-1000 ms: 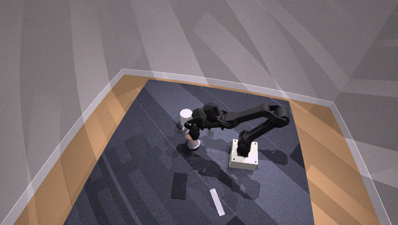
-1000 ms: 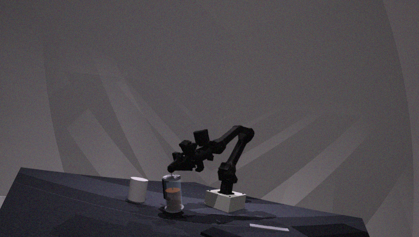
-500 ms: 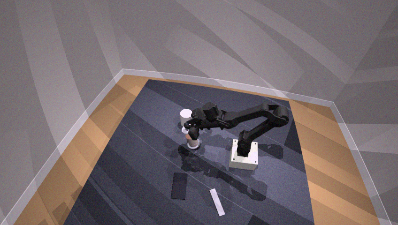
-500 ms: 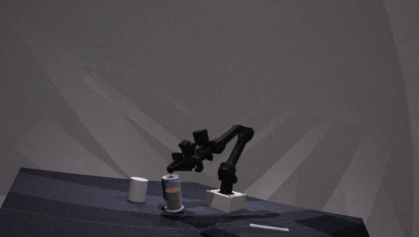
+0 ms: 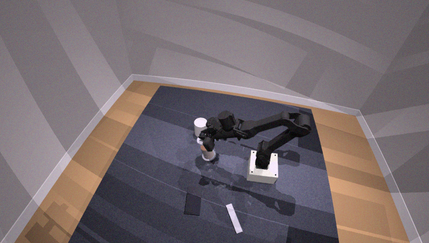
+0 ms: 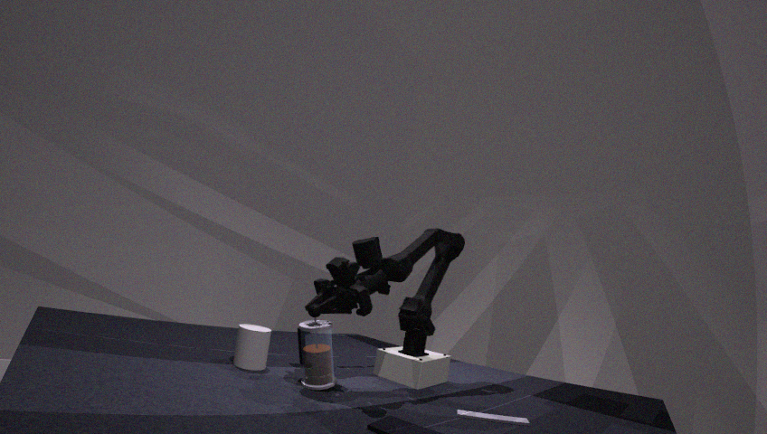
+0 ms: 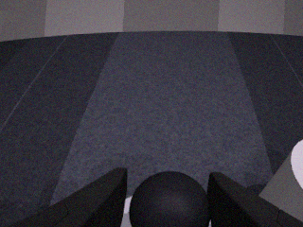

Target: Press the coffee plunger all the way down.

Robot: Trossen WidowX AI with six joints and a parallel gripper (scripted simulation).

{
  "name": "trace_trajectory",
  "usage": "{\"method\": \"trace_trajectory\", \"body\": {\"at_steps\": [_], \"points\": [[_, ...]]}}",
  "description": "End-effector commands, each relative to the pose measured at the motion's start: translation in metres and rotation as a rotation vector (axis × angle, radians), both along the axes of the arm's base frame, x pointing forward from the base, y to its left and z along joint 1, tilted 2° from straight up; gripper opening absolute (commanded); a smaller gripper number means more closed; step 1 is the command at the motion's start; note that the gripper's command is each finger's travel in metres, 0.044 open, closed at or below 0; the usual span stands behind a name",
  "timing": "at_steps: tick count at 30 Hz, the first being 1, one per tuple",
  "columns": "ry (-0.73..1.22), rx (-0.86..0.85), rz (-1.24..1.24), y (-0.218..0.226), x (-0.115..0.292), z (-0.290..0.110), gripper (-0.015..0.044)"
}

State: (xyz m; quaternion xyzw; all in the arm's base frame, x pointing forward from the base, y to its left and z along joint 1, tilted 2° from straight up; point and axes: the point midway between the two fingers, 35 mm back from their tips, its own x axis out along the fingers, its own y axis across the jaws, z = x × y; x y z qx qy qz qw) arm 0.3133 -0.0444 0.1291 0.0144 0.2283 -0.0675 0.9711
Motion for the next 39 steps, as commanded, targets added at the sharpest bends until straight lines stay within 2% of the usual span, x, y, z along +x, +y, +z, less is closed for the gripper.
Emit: {"method": "trace_trajectory", "body": {"at_steps": [1,9,18,27,39], "points": [[0.000,0.000,0.000,0.000,0.000,0.000,0.0228],[0.000,0.000,0.000,0.000,0.000,0.000,0.0438],[-0.005,-0.001,-0.001,-0.002,-0.004,0.016,0.0440],[0.018,0.009,-0.017,0.004,-0.057,0.074,0.0440],[0.018,0.009,-0.017,0.004,-0.058,0.074,0.0440]]}}
